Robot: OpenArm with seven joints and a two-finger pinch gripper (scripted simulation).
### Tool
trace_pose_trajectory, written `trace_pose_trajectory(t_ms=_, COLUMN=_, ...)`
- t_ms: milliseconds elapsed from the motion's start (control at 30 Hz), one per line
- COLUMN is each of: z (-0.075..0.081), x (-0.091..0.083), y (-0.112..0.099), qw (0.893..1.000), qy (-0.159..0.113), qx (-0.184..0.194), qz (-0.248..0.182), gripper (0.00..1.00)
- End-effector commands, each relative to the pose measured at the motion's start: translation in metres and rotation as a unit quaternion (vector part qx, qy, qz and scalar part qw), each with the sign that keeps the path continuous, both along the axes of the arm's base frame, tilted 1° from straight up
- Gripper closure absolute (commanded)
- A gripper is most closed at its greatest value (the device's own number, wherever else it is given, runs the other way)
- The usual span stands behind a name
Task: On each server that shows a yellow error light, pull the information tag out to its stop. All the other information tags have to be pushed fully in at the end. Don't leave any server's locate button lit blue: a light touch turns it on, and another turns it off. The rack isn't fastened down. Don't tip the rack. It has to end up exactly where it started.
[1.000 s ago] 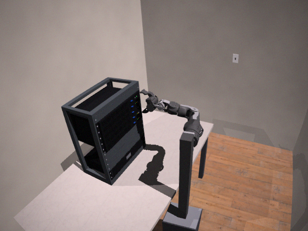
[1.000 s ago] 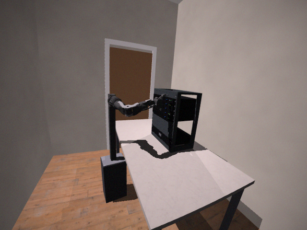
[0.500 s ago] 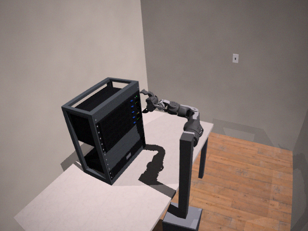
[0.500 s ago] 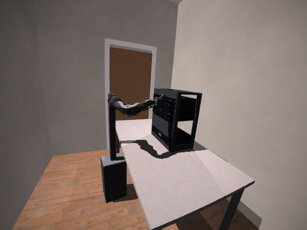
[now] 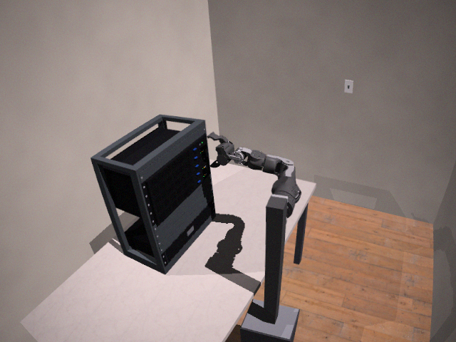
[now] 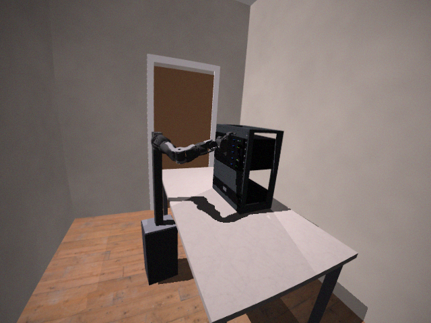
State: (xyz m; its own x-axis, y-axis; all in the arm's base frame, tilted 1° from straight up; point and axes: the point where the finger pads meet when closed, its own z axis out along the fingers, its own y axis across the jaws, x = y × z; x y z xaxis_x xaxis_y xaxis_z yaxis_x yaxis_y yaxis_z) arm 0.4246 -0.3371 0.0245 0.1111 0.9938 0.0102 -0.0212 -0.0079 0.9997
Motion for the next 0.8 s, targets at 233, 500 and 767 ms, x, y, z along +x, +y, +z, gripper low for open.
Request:
trace_pose_trajectory(t_ms=233, z=0.012, x=0.0, y=0.0, qw=1.0, qy=0.005, qx=0.0, qz=0.0, gripper=0.0)
trace_pose_trajectory(t_ms=500, z=0.038, x=0.0, y=0.001, qw=1.0, qy=0.005, qx=-0.001, qz=0.001, gripper=0.0)
trace_pose_trajectory(t_ms=767, z=0.04, x=0.0, y=0.001, qw=1.0, qy=0.005, qx=-0.001, qz=0.001, gripper=0.0)
